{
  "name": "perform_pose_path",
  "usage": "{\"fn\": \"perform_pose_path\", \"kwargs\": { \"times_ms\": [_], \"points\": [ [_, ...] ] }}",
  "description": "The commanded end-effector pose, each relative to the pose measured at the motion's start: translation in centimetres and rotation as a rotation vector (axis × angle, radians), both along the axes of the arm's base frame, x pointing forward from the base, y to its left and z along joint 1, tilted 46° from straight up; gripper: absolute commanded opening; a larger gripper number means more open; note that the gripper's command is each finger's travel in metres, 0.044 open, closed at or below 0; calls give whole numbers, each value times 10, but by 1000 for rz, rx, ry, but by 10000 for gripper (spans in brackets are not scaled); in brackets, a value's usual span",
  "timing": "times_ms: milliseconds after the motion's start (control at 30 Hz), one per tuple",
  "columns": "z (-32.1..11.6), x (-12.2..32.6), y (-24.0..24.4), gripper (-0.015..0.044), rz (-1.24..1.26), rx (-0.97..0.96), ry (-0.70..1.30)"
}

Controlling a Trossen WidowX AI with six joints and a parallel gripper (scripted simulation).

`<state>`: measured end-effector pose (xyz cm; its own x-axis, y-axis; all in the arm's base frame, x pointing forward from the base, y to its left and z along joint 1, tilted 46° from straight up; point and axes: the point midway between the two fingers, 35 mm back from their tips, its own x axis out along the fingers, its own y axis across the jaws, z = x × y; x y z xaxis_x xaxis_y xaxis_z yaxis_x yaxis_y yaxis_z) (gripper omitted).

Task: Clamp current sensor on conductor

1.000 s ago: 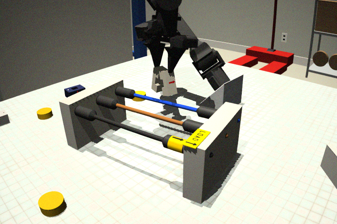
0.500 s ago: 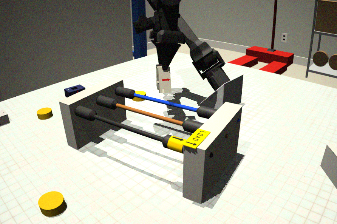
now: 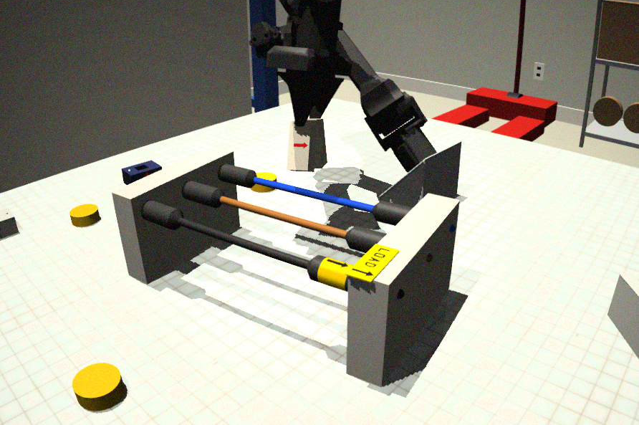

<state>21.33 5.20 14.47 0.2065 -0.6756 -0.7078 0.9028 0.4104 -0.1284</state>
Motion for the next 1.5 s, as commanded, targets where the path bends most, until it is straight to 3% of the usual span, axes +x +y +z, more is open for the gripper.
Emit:
{"fn": "perform_pose_path", "kwargs": {
  "times_ms": [0,1233,1467],
  "points": [
    [3,5,4,0,-65,29,-91],
    [-20,176,28,0,-140,61,-184],
    [-24,181,25,0,-142,61,-186]
  ]
}}
